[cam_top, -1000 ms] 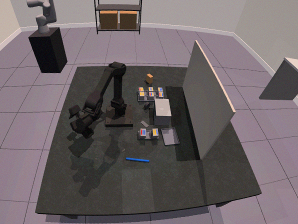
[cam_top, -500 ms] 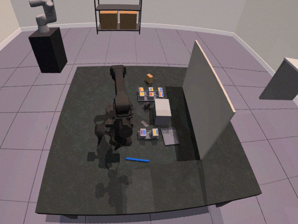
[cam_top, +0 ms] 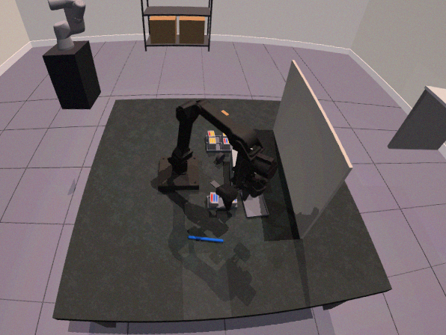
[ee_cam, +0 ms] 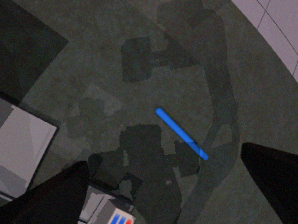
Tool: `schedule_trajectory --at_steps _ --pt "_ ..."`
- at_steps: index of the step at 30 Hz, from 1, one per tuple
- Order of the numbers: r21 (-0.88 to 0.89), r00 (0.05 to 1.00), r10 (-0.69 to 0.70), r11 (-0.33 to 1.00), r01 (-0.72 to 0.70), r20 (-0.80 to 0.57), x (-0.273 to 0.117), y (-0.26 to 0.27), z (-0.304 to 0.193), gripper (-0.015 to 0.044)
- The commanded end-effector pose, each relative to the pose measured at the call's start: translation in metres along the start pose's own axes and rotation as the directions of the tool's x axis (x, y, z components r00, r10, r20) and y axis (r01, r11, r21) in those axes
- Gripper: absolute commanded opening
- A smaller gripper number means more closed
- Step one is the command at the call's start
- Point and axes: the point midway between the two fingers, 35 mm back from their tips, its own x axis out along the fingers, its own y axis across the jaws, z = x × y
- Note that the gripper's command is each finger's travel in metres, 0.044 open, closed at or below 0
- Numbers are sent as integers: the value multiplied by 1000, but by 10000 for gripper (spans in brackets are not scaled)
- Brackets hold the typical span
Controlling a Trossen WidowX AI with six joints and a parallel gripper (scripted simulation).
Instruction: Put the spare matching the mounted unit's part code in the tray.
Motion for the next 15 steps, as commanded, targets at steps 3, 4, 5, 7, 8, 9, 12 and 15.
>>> schedule_trajectory --at_steps 3,4,5,7,8,9,12,15 --pt "-256 991 136 958 -128 16 -39 98 3 440" --pt "-287 988 151 947 -141 15 -45 110 1 440" --pt "-311 986 166 938 -154 11 -49 119 0 440" --pt "-369 979 203 910 -191 -5 -60 144 -6 440" --pt "-406 974 227 889 -214 -17 -68 160 -11 440" --pt "-441 968 249 866 -236 -31 -76 176 -16 440" --pt "-540 949 304 787 -298 -80 -99 220 -38 440" --pt "-625 929 344 698 -351 -138 -122 258 -65 440"
